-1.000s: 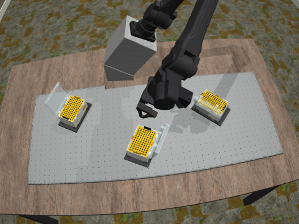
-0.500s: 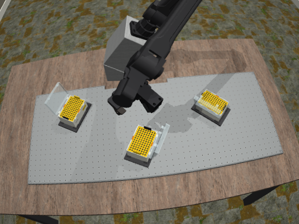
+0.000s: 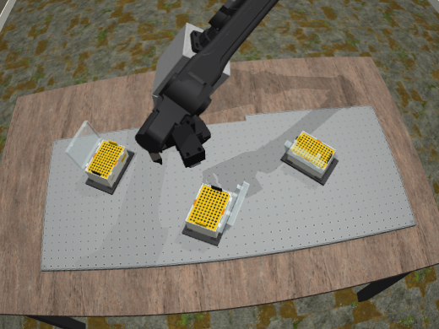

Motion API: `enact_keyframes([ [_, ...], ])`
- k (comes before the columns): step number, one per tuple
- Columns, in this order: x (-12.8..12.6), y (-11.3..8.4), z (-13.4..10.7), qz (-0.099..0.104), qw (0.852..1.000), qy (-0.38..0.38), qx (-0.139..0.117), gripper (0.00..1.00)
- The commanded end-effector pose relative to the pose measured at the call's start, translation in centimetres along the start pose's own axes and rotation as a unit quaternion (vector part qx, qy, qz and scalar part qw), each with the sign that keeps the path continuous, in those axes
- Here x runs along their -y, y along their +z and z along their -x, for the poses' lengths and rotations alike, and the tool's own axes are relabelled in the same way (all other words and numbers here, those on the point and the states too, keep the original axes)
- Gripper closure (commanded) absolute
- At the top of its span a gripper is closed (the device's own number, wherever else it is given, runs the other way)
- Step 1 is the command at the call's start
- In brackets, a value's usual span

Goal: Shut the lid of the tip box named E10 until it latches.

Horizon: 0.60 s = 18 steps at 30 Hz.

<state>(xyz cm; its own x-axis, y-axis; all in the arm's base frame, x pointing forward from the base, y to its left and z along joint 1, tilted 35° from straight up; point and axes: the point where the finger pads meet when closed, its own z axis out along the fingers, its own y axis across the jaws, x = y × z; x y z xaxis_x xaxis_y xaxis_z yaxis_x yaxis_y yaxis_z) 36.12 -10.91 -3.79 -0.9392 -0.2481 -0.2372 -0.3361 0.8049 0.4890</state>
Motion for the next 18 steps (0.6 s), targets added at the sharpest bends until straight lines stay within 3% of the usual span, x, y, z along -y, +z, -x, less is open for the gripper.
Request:
enact_keyframes([
  [1,0.6,0.1,-0.7,0.009,0.996,0.089,0.012,0.0],
  [5,0.7,0.1,-0.6,0.014,0.993,0.113,0.022,0.0],
  [7,-0.1,-0.4,0.7,0.005,0.996,0.09,0.022,0.0],
  [10,1.5,-1.0,0.8,0.022,0.988,0.154,0.022,0.0],
  [18,1.4,-0.9,0.8,0.061,0.959,0.277,0.007,0.0],
])
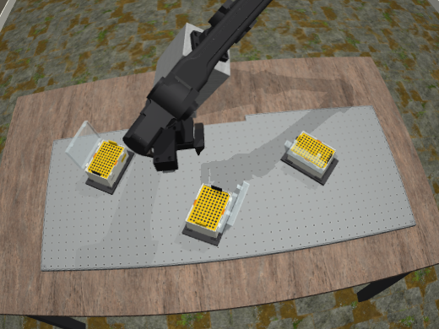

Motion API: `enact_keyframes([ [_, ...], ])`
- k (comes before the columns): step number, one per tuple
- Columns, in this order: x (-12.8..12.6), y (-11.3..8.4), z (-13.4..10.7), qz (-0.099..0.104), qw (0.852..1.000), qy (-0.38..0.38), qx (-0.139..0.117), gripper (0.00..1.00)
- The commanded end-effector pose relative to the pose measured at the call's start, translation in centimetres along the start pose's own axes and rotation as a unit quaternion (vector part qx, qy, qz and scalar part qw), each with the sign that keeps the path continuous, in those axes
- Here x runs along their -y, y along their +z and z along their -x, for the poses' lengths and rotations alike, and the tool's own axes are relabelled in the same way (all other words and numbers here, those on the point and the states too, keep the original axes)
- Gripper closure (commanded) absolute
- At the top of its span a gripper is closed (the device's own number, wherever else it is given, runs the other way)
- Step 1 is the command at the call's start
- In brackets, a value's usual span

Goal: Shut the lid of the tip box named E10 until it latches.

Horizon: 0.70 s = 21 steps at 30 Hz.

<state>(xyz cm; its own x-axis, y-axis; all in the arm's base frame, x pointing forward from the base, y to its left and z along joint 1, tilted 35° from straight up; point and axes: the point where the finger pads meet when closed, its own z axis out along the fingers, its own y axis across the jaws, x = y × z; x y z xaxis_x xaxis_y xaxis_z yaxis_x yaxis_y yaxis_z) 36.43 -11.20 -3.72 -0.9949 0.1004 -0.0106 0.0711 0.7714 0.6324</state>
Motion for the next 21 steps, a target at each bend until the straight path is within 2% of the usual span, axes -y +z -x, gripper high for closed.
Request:
enact_keyframes([
  [1,0.84,-0.91,0.94,0.011,0.996,0.087,0.0,0.0],
  [4,0.88,-0.93,0.92,0.015,0.995,0.103,-0.002,0.0],
  [8,0.91,-0.91,0.89,0.033,0.985,0.166,-0.01,0.0],
  [14,0.94,-0.88,0.85,0.059,0.964,0.26,-0.021,0.0],
  [19,0.9,-0.71,0.55,0.081,0.937,0.338,-0.033,0.0],
  [21,0.9,-0.71,0.55,0.081,0.937,0.338,-0.033,0.0],
])
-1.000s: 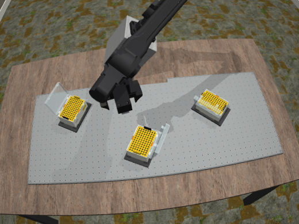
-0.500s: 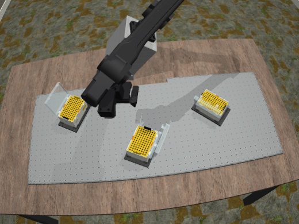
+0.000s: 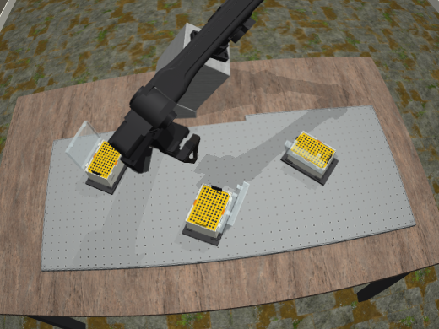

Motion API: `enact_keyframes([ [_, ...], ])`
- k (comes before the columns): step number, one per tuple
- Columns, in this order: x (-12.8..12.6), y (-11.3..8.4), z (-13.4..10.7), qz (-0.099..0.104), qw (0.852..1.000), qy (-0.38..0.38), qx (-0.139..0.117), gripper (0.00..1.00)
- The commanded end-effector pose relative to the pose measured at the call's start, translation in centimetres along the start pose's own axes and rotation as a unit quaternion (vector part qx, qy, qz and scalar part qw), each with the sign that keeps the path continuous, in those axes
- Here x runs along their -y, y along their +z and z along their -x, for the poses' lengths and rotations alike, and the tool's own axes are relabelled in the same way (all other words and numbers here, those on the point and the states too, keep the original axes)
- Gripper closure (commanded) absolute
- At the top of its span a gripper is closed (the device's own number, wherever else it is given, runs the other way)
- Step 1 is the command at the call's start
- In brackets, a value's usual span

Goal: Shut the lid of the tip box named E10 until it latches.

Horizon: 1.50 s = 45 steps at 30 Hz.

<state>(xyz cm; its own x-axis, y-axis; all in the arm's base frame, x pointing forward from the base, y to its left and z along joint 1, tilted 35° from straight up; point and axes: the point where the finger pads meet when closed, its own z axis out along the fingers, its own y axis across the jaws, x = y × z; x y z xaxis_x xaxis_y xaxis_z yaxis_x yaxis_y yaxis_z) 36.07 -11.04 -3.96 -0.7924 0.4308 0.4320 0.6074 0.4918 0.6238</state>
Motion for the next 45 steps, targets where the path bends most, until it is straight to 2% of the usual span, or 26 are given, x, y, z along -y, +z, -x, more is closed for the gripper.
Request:
enact_keyframes([
  [1,-0.2,-0.6,0.8,0.007,0.998,0.061,0.0,0.0],
  [2,-0.2,-1.2,1.3,0.013,0.997,0.077,0.005,0.0],
  [6,0.0,-1.2,1.2,0.032,0.989,0.143,-0.003,0.0],
  [15,0.4,-0.5,0.5,0.07,0.955,0.286,-0.027,0.0],
  [17,0.4,-0.5,0.5,0.07,0.955,0.286,-0.027,0.0],
  [18,-0.6,-1.0,0.1,0.073,0.954,0.29,-0.022,0.0],
  [23,0.8,-0.1,0.1,0.096,0.92,0.377,-0.039,0.0],
  [28,0.2,-0.7,0.1,0.118,0.888,0.442,-0.041,0.0],
  [32,0.1,-0.7,0.1,0.133,0.857,0.495,-0.048,0.0],
  [34,0.1,-0.7,0.1,0.133,0.857,0.495,-0.048,0.0],
  [43,-0.3,-0.9,0.1,0.166,0.774,0.608,-0.062,0.0],
  [44,-0.4,-0.7,0.0,0.167,0.766,0.617,-0.065,0.0],
  [45,-0.5,-0.5,0.0,0.162,0.768,0.616,-0.065,0.0],
])
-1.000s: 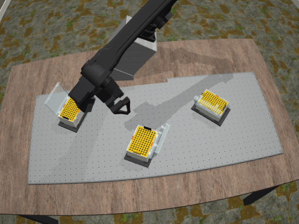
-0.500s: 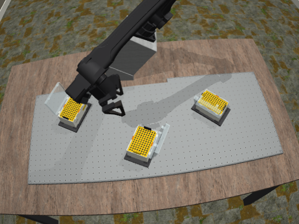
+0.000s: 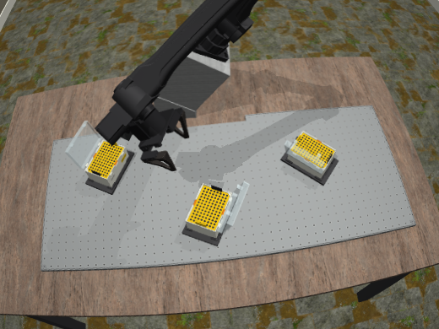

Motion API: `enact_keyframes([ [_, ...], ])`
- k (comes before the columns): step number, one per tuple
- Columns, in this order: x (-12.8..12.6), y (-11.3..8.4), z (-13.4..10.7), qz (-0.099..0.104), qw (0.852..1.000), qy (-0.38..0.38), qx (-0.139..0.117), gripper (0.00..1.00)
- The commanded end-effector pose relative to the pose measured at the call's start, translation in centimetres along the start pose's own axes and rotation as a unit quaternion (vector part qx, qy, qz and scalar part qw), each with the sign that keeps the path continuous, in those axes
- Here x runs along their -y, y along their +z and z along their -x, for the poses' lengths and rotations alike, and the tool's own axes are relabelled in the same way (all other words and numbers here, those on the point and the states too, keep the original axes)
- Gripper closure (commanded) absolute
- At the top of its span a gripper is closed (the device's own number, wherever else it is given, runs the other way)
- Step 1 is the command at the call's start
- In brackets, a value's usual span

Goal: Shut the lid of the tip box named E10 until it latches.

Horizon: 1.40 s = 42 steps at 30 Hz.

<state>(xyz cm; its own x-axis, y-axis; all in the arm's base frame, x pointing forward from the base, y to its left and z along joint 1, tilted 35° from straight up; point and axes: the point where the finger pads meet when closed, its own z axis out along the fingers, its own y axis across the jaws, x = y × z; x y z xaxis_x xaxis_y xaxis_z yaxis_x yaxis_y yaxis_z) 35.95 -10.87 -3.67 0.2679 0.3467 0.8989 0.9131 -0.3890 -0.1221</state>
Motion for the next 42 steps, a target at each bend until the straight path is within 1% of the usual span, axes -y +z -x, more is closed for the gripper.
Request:
enact_keyframes([
  [1,-0.4,-0.2,-0.3,0.018,0.999,0.047,0.014,0.0],
  [6,-0.4,-0.2,-0.3,0.018,0.999,0.047,0.014,0.0],
  [7,-1.1,-0.6,-0.5,0.022,0.999,0.04,0.016,0.0],
  [9,-1.1,-0.6,-0.5,0.022,0.999,0.04,0.015,0.0],
  [10,0.1,1.2,0.7,0.006,0.998,0.059,0.008,0.0],
  [21,0.4,6.0,3.5,0.006,0.998,0.06,0.008,0.0],
  [23,0.4,6.0,3.5,0.006,0.998,0.06,0.008,0.0],
  [38,0.9,12.3,7.3,0.005,0.998,0.06,0.008,0.0],
  [40,0.9,12.3,7.3,0.005,0.998,0.06,0.008,0.0],
  [42,1.0,13.2,7.9,0.005,0.998,0.06,0.008,0.0],
])
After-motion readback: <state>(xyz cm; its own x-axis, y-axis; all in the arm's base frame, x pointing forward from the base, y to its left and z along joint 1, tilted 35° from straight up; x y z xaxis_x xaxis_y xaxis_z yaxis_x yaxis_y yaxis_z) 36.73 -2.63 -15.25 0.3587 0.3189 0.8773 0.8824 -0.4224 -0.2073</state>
